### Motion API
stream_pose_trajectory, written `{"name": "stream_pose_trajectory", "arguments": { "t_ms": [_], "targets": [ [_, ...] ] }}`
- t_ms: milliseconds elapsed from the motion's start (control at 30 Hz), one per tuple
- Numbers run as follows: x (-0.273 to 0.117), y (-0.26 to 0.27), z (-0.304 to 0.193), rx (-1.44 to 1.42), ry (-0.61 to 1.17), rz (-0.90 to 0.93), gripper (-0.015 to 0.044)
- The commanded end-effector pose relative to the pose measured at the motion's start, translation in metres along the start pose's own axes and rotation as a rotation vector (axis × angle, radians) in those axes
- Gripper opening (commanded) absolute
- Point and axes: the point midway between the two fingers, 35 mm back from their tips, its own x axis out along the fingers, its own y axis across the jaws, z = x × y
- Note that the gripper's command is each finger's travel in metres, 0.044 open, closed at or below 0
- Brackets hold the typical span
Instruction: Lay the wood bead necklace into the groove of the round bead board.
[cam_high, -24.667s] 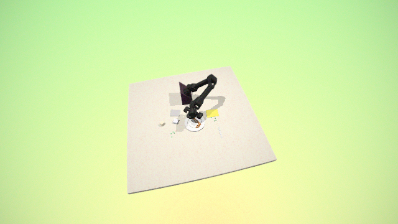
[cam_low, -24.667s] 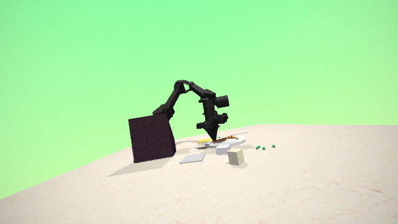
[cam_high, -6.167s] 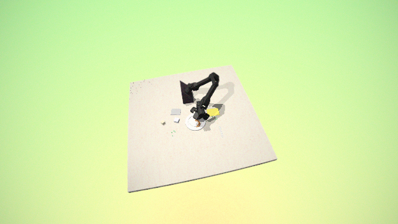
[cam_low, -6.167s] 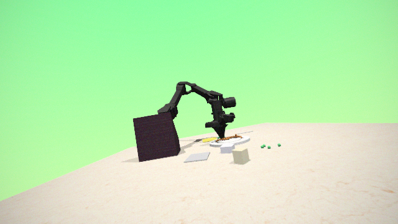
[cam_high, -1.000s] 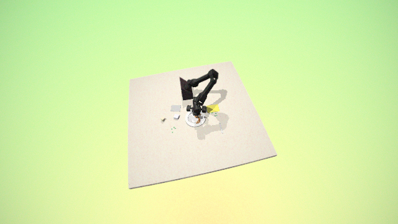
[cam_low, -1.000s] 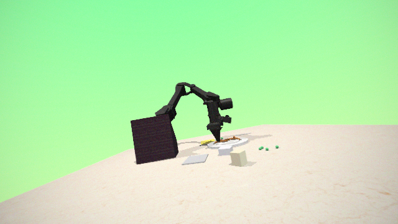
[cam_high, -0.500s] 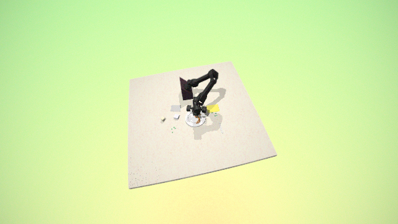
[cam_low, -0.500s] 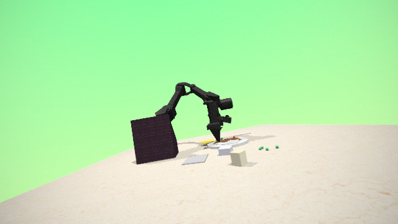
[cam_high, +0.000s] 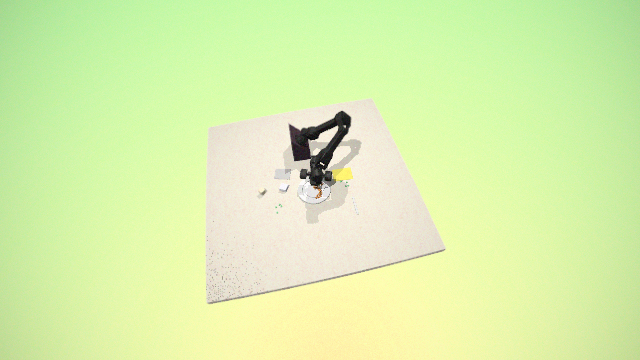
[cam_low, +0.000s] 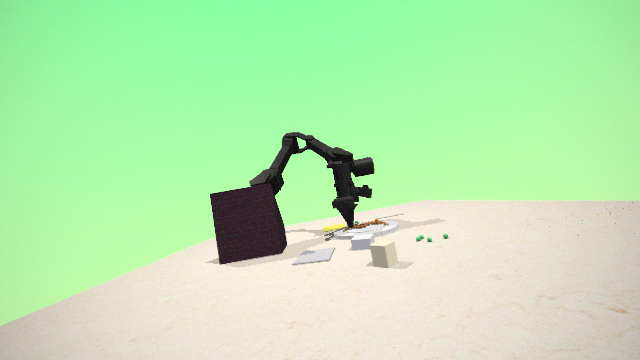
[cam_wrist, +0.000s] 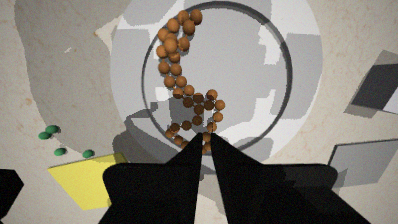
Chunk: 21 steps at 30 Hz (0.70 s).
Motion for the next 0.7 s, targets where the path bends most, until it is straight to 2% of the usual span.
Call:
{"name": "stream_pose_trajectory", "arguments": {
  "t_ms": [0, 667],
  "targets": [
    [-0.005, 0.000, 0.000, 0.002, -0.002, 0.004, 0.0000],
    [-0.004, -0.021, -0.021, 0.003, -0.001, 0.003, 0.0000]
  ]
}}
